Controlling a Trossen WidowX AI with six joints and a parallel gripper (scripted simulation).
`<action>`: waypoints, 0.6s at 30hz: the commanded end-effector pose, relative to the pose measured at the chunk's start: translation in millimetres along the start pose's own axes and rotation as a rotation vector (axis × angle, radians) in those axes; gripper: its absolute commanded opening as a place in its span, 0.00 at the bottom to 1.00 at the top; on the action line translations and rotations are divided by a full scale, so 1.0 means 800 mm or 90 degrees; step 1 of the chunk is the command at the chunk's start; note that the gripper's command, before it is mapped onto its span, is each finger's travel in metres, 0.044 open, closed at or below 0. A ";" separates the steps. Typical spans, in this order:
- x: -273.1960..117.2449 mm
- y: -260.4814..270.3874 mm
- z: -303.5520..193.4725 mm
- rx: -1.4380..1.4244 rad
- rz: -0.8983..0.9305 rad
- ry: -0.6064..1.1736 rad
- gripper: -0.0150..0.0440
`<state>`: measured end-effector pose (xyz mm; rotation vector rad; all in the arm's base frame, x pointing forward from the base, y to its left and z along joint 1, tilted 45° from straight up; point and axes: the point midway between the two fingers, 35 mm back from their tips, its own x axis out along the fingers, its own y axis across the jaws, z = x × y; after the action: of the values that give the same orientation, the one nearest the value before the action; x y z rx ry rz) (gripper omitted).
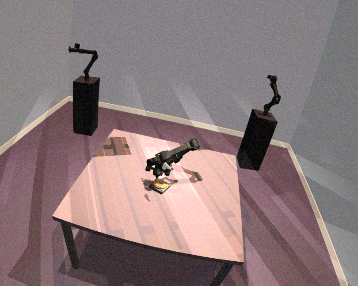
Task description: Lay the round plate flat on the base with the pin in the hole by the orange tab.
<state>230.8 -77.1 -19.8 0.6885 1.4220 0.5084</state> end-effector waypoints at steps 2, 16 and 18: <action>0.007 0.000 -0.001 0.003 0.004 -0.001 0.25; 0.008 -0.011 0.017 0.003 0.004 -0.001 0.25; 0.008 -0.012 0.019 0.003 0.004 -0.001 0.25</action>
<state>238.7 -79.5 -29.6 0.7003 1.4299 0.5082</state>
